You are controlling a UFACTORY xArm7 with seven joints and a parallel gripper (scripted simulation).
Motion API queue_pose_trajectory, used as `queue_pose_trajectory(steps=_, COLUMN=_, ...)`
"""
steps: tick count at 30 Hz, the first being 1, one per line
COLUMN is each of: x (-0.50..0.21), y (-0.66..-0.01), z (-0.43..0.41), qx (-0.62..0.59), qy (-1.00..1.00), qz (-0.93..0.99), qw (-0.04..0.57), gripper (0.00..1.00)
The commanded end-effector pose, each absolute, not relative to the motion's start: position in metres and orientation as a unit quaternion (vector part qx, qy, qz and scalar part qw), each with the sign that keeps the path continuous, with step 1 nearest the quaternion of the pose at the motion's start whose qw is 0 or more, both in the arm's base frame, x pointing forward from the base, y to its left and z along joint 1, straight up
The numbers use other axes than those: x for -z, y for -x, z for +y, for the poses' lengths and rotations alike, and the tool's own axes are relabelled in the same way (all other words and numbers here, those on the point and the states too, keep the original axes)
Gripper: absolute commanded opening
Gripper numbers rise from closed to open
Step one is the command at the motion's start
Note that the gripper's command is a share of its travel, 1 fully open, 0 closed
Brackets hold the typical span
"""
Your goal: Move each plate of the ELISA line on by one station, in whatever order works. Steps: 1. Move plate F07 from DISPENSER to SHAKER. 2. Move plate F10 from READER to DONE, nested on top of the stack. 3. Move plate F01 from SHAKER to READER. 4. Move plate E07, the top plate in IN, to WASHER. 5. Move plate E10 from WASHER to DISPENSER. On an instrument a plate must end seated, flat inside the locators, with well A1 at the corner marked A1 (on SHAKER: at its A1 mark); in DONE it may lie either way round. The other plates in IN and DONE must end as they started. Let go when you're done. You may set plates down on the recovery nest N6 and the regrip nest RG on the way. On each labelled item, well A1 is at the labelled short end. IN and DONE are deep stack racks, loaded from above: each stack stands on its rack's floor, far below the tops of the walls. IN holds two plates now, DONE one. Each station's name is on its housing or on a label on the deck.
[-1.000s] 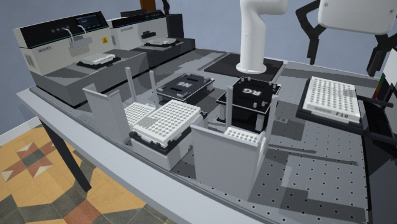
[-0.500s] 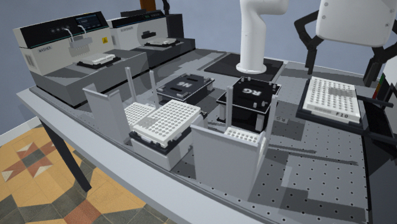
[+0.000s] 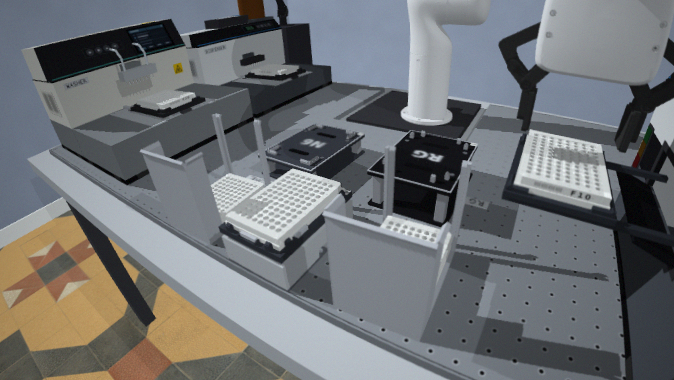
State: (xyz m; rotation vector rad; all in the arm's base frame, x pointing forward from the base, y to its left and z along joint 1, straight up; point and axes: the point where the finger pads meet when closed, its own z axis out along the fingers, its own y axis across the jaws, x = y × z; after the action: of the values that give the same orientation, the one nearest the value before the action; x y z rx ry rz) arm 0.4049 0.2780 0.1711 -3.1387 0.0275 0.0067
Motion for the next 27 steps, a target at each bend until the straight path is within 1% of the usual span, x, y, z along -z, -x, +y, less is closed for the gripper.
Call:
queue_pose_trajectory(steps=1, x=-0.173, y=-0.406, z=0.279, qx=0.0, qy=1.0, qz=0.009, qw=0.002, gripper=1.0)
queue_pose_trajectory(steps=27, x=-0.154, y=-0.406, z=0.279, qx=0.0, qy=1.0, qz=0.009, qw=0.002, gripper=1.0)
